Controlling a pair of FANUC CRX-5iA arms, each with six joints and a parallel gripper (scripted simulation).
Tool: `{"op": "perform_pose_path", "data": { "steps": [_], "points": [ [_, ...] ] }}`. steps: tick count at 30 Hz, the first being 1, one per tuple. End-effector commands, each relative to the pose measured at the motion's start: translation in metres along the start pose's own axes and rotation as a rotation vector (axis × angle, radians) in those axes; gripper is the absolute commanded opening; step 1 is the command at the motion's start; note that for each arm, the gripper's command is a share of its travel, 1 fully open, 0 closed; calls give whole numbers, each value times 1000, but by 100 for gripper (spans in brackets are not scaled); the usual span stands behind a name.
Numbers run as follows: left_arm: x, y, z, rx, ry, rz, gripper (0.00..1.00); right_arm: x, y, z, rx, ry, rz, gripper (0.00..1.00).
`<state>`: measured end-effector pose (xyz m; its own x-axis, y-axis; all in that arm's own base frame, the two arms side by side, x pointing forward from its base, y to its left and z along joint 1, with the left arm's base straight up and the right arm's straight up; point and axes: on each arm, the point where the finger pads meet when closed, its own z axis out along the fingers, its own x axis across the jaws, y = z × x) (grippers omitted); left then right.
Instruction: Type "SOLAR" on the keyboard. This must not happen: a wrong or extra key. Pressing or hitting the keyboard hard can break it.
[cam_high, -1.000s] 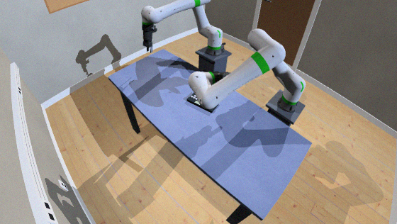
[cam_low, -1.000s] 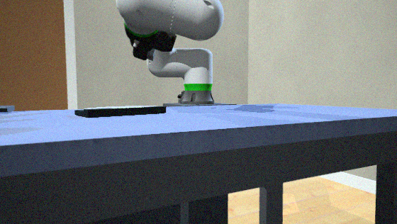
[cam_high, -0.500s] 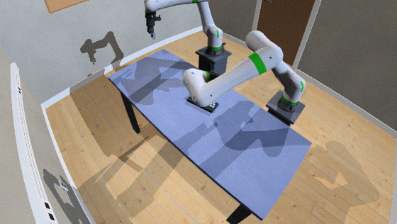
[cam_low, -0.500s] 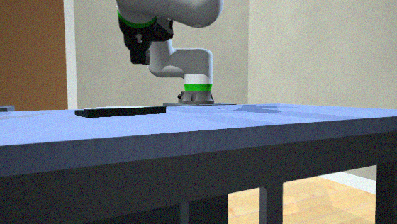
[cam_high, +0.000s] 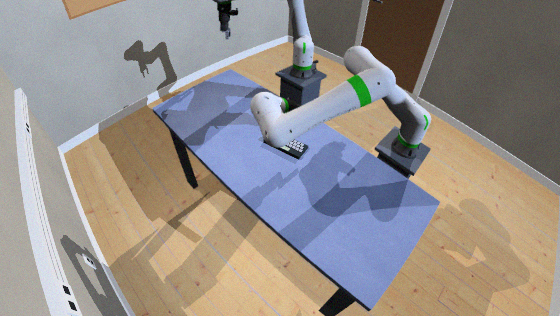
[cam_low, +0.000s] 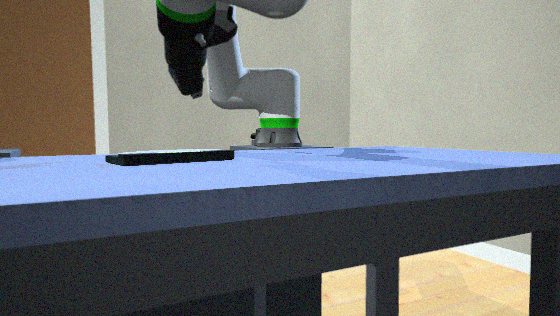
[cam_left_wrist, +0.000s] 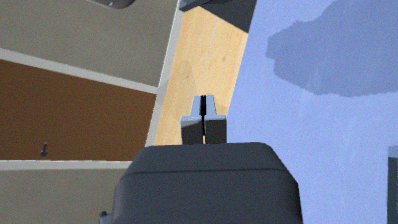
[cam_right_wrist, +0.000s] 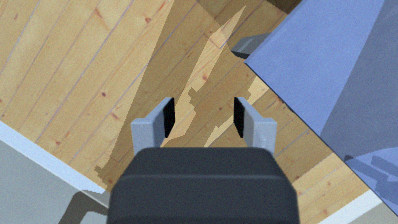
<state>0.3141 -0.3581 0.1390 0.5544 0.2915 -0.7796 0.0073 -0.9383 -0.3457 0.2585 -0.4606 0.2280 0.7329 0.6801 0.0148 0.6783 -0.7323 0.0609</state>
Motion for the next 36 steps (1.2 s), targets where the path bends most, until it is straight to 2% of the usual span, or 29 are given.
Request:
{"op": "perform_pose_path", "data": {
  "steps": [1, 6, 8, 10, 17, 23, 25, 26, 36],
  "points": [
    [7, 13, -12, -34, 46, -139, 0, -61, -29, -20, 13, -10, 188, 100],
    [13, 27, -23, -79, 85, -273, 0, -111, -65, -37, 26, -19, 371, 100],
    [13, 27, -23, -79, 85, -273, 0, -111, -65, -37, 26, -19, 371, 100],
    [18, 38, -31, -117, 110, -374, 0, -146, -96, -50, 34, -25, 486, 100],
    [26, 58, -48, -194, 145, -556, 0, -194, -154, -72, 50, -36, 719, 100],
    [33, 75, -64, -269, 164, -714, 0, -199, -162, -75, 52, -37, 751, 100],
    [33, 75, -64, -269, 164, -714, 0, -199, -162, -75, 52, -37, 751, 100],
    [36, 84, -72, -309, 169, -791, 0, -199, -162, -75, 52, -37, 751, 100],
    [46, 113, -99, -446, 165, -1036, 0, -199, -162, -75, 52, -37, 751, 100]
  ]
}}
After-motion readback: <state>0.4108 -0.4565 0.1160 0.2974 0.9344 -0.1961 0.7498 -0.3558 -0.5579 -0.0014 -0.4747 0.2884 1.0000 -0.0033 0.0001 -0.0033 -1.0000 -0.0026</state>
